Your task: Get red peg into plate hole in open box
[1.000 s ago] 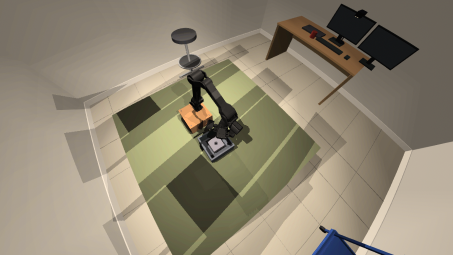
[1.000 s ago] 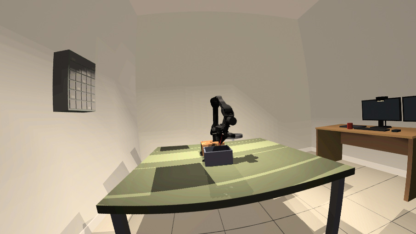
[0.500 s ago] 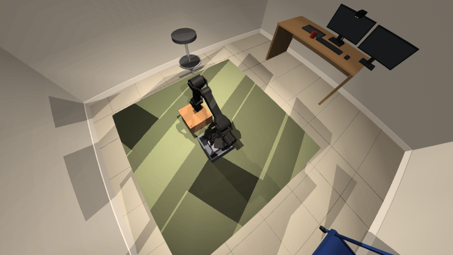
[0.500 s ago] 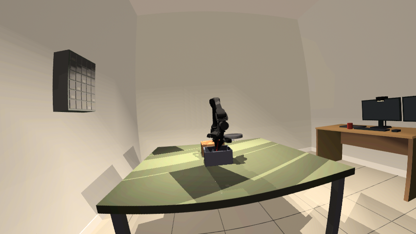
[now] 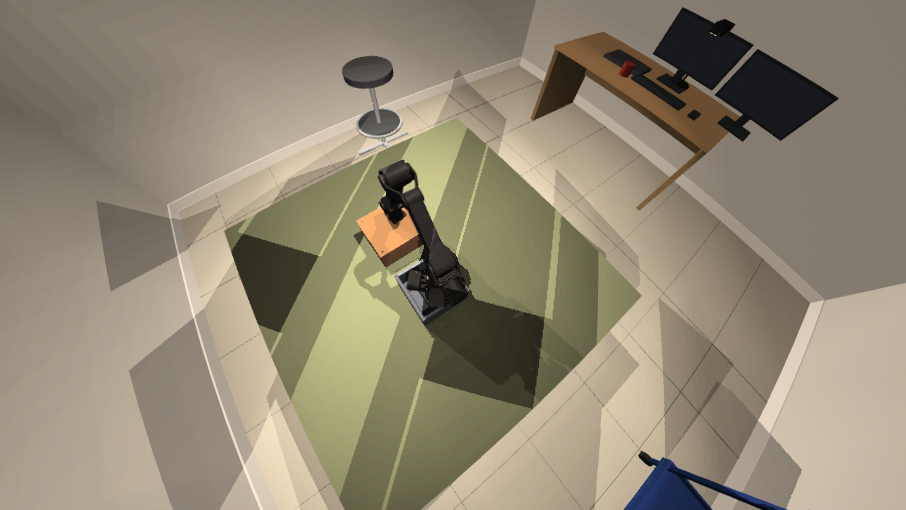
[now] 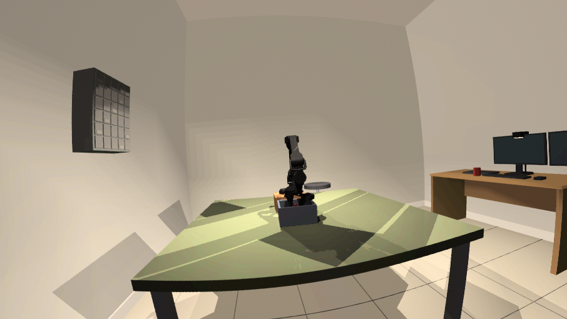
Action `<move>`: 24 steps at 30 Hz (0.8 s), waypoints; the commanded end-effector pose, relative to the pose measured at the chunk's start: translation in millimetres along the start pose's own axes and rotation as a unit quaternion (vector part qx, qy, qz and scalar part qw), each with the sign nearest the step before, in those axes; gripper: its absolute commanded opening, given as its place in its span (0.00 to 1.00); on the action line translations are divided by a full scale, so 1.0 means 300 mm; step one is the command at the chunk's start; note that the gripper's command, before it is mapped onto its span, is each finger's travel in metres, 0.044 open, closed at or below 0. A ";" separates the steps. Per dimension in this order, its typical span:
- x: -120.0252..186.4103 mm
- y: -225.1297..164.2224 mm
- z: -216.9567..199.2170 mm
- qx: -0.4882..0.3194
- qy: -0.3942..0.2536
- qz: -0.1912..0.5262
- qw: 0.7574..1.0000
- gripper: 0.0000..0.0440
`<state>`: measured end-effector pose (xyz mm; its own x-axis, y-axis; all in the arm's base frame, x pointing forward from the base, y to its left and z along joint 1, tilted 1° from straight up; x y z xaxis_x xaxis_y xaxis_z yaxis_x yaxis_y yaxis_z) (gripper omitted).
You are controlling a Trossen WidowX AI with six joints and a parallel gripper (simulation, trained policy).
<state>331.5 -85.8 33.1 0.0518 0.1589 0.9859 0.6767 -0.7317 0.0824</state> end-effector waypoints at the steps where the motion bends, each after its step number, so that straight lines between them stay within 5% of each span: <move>1: 0.004 0.038 0.023 0.003 0.013 0.006 1.000 0.75; 7: 0.030 0.100 0.072 0.007 0.042 0.010 0.999 0.99; 24: 0.109 0.198 0.172 0.012 0.108 -0.010 0.994 1.00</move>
<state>358.3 -95.3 48.3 0.1113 0.0249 0.9935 0.6925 -0.7190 -0.0596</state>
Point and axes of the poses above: the point midway between the two fingers, 35 mm back from their tips, its own x axis back along the fingers, its own z axis across the jaws, y = z × x, the point moved 3 cm from there along x, back along the fingers, and after that the axes turned 1 degree about x, right-handed, at the moved point
